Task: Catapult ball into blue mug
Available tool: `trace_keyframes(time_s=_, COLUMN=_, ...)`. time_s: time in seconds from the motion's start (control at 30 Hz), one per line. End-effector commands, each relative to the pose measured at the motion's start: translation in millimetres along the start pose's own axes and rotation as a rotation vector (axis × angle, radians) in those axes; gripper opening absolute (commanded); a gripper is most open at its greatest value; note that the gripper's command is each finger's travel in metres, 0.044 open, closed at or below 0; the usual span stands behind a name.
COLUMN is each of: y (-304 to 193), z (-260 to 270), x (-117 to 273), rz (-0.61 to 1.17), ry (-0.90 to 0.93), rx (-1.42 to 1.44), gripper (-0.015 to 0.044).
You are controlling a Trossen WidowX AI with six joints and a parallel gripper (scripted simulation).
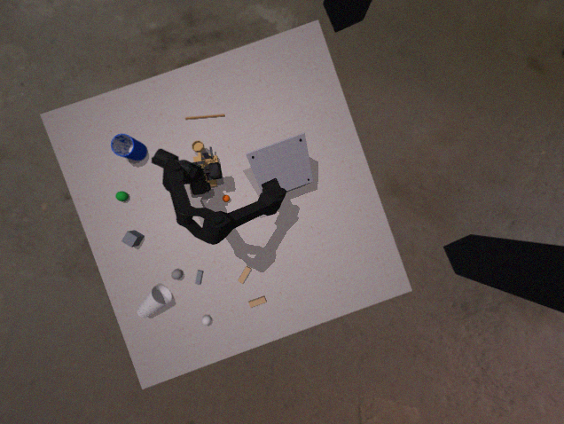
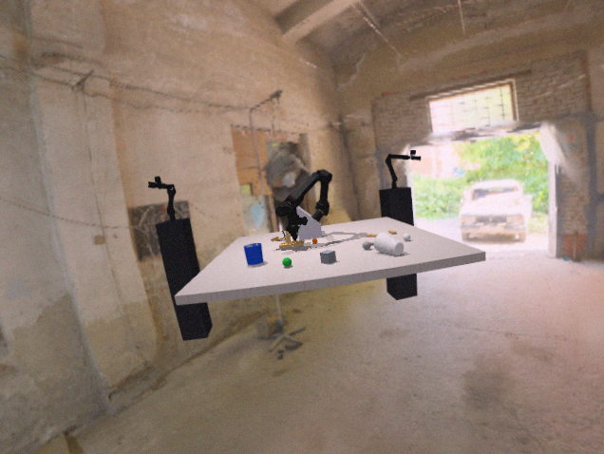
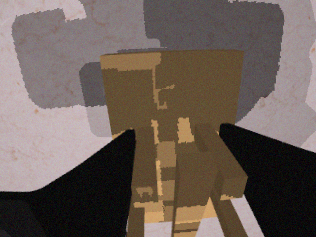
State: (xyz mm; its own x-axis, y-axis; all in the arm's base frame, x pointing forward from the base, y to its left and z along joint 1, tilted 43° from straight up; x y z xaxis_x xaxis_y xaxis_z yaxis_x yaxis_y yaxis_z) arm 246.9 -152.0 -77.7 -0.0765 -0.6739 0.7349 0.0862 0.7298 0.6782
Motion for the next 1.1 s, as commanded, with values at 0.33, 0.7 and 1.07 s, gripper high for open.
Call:
trace_keyframes(time_s=0.33, y=0.1, z=-0.1, x=-13.1, rz=-0.001, ry=0.0, rx=0.0, gripper=0.0)
trace_keyframes(time_s=0.7, y=0.1, z=-0.1, x=-13.1, rz=-0.001, ry=0.0, rx=0.0, gripper=0.021)
trace_keyframes(time_s=1.07, y=-1.8, z=-1.9, x=62.0, rz=0.004, ry=0.003, rx=-0.002, gripper=0.044)
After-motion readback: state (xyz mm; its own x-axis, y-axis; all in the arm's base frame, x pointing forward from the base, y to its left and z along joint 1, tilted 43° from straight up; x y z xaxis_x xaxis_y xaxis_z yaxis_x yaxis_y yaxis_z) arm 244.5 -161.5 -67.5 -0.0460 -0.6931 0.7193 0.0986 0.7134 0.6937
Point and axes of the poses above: the point midway between the two fingers, 35 mm back from their tips, its own x axis back along the fingers, its own z axis across the jaws, y = z × x, the point moved 6 cm from there along x, back along the fingers, and after that the axes turned 9 degrees about x, right-handed, at the moved point
